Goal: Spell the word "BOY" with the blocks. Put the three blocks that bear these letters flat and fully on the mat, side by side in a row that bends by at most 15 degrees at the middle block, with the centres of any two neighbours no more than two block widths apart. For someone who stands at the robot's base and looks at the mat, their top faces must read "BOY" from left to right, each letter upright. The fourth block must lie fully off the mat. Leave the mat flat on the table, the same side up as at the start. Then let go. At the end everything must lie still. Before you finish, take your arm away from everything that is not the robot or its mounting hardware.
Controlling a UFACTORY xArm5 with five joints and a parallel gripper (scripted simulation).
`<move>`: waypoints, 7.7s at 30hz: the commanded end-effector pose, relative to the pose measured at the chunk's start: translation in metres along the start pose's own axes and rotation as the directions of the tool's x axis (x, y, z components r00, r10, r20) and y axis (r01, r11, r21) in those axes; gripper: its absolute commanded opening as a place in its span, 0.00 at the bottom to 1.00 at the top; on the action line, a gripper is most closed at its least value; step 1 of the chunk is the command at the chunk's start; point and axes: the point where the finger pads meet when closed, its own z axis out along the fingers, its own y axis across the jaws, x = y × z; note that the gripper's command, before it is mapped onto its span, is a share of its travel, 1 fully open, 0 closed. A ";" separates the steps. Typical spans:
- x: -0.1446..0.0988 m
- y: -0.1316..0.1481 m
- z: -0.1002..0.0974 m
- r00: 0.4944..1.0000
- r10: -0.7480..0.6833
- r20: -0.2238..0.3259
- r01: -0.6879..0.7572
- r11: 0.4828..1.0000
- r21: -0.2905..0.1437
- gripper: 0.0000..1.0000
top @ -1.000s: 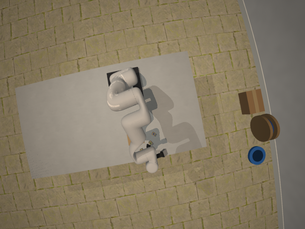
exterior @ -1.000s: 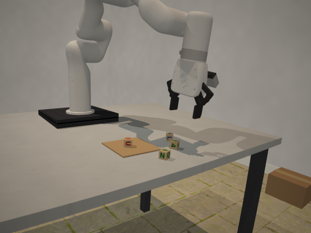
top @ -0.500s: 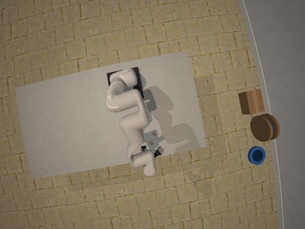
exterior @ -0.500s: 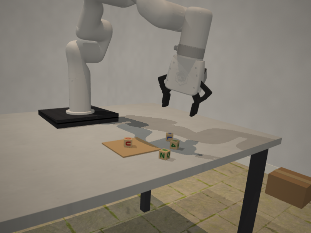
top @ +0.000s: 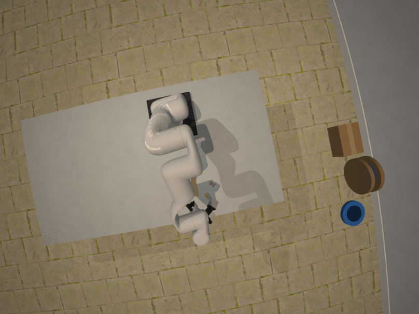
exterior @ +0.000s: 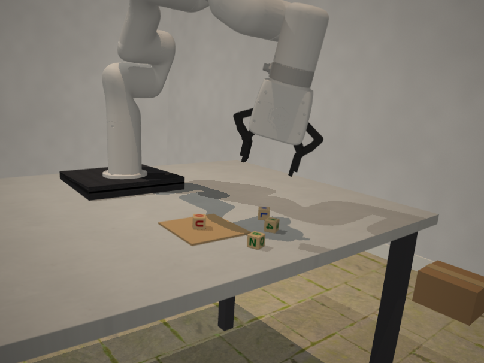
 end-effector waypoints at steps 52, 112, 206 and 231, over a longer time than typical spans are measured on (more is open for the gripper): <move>-0.026 -0.083 -0.042 0.436 -0.865 -0.248 0.879 0.468 -0.086 1.00; -0.026 -0.085 -0.044 0.412 -0.876 -0.252 0.890 0.446 -0.096 1.00; -0.045 -0.060 -0.007 0.915 0.399 -0.052 -0.397 0.917 0.050 1.00; -0.050 -0.054 0.004 0.602 0.797 -0.038 -0.798 0.603 0.001 1.00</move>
